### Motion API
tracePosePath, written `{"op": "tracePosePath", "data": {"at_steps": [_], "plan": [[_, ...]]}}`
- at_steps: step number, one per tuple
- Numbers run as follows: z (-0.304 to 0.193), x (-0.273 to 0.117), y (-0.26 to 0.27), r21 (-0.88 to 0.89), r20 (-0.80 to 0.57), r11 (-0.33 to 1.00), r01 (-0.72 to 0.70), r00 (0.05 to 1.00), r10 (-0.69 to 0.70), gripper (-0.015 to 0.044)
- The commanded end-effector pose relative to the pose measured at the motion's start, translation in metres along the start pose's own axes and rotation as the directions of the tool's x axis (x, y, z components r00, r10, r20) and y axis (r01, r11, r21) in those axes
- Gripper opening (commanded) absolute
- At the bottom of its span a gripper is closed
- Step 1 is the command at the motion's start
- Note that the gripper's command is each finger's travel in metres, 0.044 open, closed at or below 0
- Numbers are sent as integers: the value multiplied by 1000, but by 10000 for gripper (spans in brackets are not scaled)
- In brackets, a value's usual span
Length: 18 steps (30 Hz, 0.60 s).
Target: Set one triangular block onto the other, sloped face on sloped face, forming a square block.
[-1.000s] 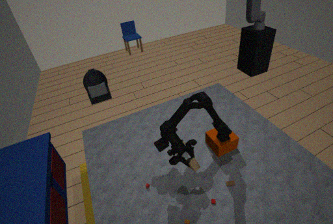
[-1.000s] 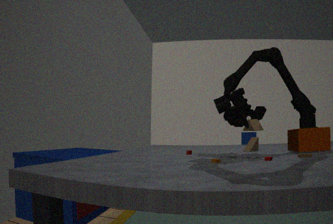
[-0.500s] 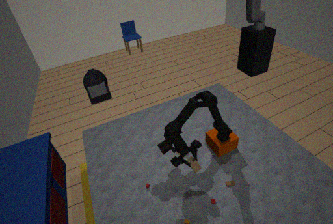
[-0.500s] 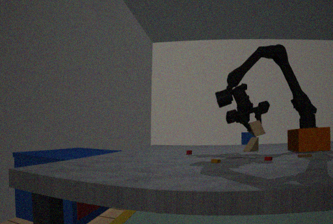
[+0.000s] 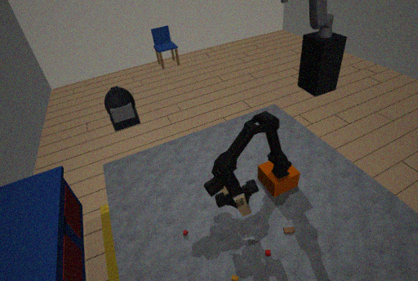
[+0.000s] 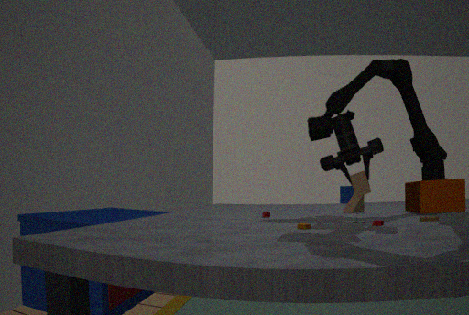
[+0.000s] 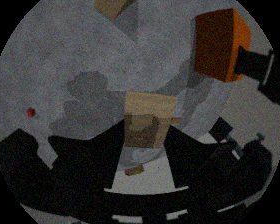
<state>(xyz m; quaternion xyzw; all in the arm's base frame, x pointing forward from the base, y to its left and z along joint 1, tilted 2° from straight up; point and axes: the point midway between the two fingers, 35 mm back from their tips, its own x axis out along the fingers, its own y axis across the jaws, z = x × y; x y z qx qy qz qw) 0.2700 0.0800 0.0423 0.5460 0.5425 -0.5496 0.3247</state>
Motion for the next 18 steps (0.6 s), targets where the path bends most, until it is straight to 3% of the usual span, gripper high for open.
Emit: {"op": "tracePosePath", "data": {"at_steps": [1, 18], "plan": [[-2, -2, -1, 120, 49, 991, -62, 997, 57, 0], [-11, -10, -1, 509, 183, 798, -322, 947, 264, 0]]}}
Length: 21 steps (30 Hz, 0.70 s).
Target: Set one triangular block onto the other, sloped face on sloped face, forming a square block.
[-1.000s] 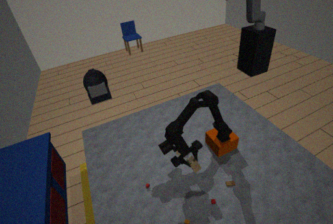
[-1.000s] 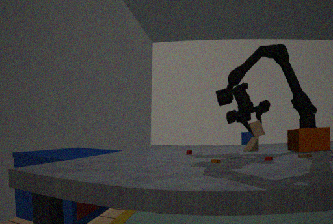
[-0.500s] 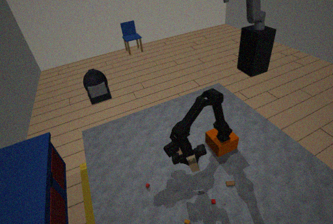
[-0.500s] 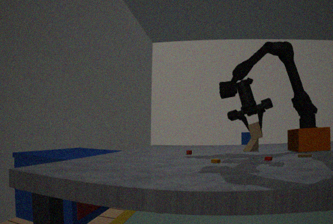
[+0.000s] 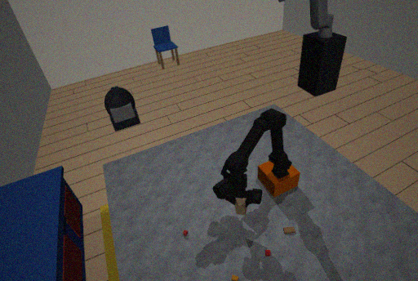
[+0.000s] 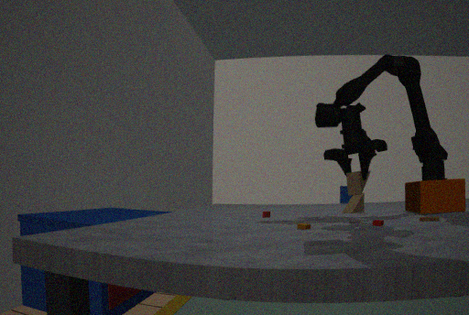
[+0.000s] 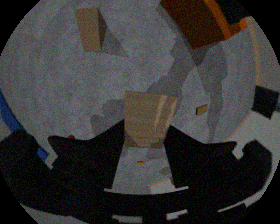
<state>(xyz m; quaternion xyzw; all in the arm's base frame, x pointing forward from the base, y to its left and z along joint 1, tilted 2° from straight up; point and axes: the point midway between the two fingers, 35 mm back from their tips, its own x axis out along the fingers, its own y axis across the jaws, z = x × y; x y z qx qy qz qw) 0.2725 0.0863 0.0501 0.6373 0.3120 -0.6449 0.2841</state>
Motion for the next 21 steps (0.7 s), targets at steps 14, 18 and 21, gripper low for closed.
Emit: {"op": "tracePosePath", "data": {"at_steps": [14, 18, 21], "plan": [[1, -10, 8, 146, -9, 986, -85, 996, 87, 0], [9, -18, 23, 151, -16, 984, -92, 995, 95, 0], [14, -24, 34, 151, -15, 984, -93, 995, 97, 0]]}}
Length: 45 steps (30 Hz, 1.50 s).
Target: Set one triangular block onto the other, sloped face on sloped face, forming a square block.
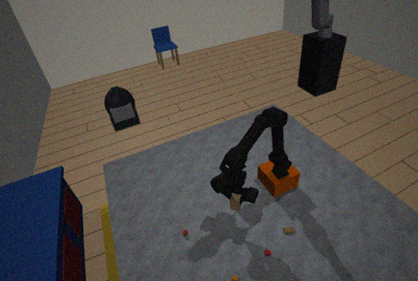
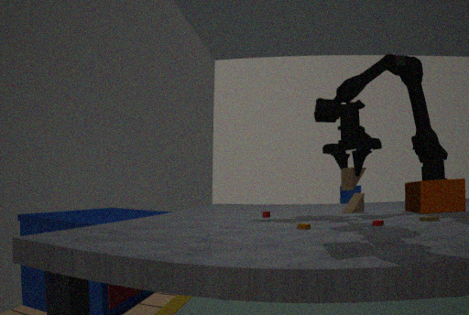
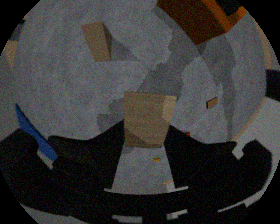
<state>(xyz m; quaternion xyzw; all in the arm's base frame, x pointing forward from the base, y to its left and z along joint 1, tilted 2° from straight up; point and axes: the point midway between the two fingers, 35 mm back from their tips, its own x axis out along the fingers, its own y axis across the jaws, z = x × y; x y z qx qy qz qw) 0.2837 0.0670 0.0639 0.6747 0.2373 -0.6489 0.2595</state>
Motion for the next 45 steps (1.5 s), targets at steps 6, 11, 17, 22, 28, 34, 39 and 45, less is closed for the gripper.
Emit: {"op": "tracePosePath", "data": {"at_steps": [6, 11, 17, 22, 28, 34, 39, 45], "plan": [[14, -18, 40, -2, -3, 1000, -11, 1000, 11, 0], [25, -27, 59, -4, 1, 1000, -11, 1000, 11, 0], [43, -37, 81, -6, 6, 1000, -11, 1000, 11, 0], [60, -47, 97, -8, 10, 1000, -10, 1000, 10, 0], [65, -49, 102, -8, 11, 1000, -10, 1000, 10, 0], [74, -25, 107, -8, 12, 1000, -10, 1000, 11, 0], [83, -3, 110, -8, 13, 1000, -11, 1000, 11, 0], [95, 22, 111, -8, 14, 1000, -11, 1000, 11, 0]]}}
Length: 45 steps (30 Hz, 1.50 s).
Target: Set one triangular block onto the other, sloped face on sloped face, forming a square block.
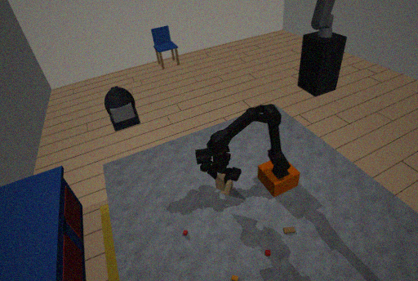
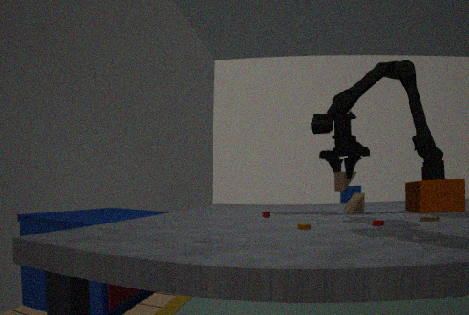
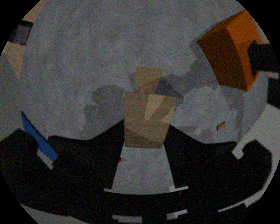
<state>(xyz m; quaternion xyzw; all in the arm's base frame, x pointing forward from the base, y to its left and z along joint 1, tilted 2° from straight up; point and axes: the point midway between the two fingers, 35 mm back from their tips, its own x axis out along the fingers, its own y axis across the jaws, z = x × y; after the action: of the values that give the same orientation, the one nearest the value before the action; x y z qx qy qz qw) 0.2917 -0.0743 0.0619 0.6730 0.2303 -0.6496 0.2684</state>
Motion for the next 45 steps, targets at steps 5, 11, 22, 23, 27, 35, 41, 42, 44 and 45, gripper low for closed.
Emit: {"op": "tracePosePath", "data": {"at_steps": [5, 11, 22, 23, 27, 35, 41, 42, 44, 45], "plan": [[9, 20, -3, -5, 3, 1000, 9, 1000, -9, 0], [16, 38, -3, -5, 4, 1000, 9, 1000, -9, 0], [20, 47, -5, -1, -2, 1000, 3, 1000, -3, 0], [20, 48, -5, -1, -2, 1000, 4, 1000, -4, 0], [20, 48, -5, -1, -2, 1000, 4, 1000, -4, 0], [20, 47, -5, -2, -4, 1000, 3, 1000, -3, 0], [20, 47, -5, -5, -6, 1000, 2, 1000, -2, 0], [20, 47, -5, -5, -6, 1000, 2, 1000, -2, 0], [20, 48, -5, -5, -6, 1000, 2, 1000, -2, 0], [20, 48, -5, -5, -6, 1000, 2, 1000, -2, 0]]}}
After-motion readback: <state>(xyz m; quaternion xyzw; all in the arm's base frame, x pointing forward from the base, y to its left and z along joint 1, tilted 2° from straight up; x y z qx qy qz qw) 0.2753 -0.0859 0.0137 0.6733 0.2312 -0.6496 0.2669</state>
